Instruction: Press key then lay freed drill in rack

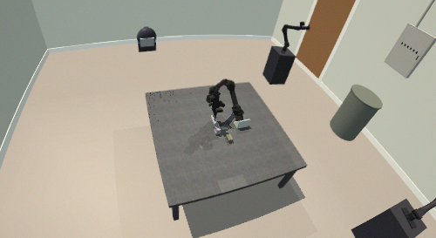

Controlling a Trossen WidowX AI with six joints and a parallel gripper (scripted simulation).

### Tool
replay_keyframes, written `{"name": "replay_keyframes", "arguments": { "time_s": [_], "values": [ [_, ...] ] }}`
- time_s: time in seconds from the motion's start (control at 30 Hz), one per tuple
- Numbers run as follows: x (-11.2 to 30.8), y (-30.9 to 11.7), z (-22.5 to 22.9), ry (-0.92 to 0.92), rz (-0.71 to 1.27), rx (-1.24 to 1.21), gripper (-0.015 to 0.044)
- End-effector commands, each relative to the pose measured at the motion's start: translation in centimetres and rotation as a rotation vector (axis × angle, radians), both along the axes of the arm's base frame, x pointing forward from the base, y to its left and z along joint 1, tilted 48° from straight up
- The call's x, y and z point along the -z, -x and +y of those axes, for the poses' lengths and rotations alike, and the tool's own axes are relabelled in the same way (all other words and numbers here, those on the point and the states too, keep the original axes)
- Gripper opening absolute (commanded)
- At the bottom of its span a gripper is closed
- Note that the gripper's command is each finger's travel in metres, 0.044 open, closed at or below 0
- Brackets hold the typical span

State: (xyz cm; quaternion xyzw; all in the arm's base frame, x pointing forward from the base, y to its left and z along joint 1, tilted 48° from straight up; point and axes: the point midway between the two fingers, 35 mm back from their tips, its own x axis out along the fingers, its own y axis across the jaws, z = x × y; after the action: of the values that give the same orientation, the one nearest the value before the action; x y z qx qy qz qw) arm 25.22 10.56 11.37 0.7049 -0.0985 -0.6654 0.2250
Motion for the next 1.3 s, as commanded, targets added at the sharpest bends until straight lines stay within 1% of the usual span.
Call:
{"name": "replay_keyframes", "arguments": {
  "time_s": [0.0,1.27],
  "values": [
    [0.5,0.1,-1.0,0.026,0.016,0.013,0.0],
    [1.0,0.3,-2.0,0.026,0.016,0.013,0.0]
  ]
}}
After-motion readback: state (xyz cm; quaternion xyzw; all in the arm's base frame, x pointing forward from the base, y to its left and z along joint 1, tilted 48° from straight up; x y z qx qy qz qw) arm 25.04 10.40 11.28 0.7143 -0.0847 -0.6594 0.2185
